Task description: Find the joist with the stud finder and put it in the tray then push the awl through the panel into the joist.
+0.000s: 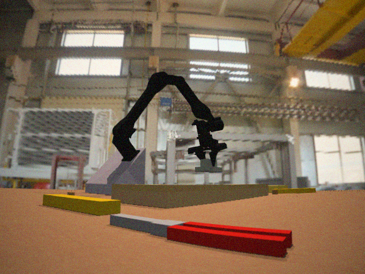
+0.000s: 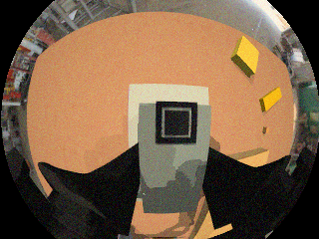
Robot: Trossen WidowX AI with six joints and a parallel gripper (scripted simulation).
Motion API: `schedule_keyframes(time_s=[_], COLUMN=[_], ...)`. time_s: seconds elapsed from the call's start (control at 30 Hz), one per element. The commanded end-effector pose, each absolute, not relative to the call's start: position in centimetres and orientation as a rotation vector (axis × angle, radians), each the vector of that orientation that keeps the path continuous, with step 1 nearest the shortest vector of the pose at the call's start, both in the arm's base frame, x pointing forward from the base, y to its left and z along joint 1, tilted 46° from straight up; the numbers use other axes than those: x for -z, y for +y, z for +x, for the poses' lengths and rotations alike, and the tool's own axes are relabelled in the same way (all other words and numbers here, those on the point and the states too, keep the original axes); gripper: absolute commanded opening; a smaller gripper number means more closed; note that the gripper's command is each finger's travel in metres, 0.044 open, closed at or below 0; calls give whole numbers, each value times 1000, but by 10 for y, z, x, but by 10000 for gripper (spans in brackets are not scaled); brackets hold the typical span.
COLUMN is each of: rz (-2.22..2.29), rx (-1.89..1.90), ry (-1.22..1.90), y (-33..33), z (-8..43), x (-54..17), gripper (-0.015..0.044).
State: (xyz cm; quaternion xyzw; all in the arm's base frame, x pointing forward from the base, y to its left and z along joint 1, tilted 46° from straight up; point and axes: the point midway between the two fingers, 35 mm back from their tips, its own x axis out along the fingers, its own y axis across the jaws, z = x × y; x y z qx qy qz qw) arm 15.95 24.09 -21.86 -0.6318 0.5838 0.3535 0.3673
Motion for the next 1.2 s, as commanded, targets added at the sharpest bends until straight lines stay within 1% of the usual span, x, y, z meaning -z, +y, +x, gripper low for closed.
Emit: schedule_keyframes(time_s=[0.0, 0.73, 1.17], rz=[-1628, -1630, -1631], rx=[-913, -910, -909], ry=[1507, 1508, 1508], y=[231, 187, 175], z=[159, 163, 164], x=[229, 272, 282], gripper=[0, 0, 0])
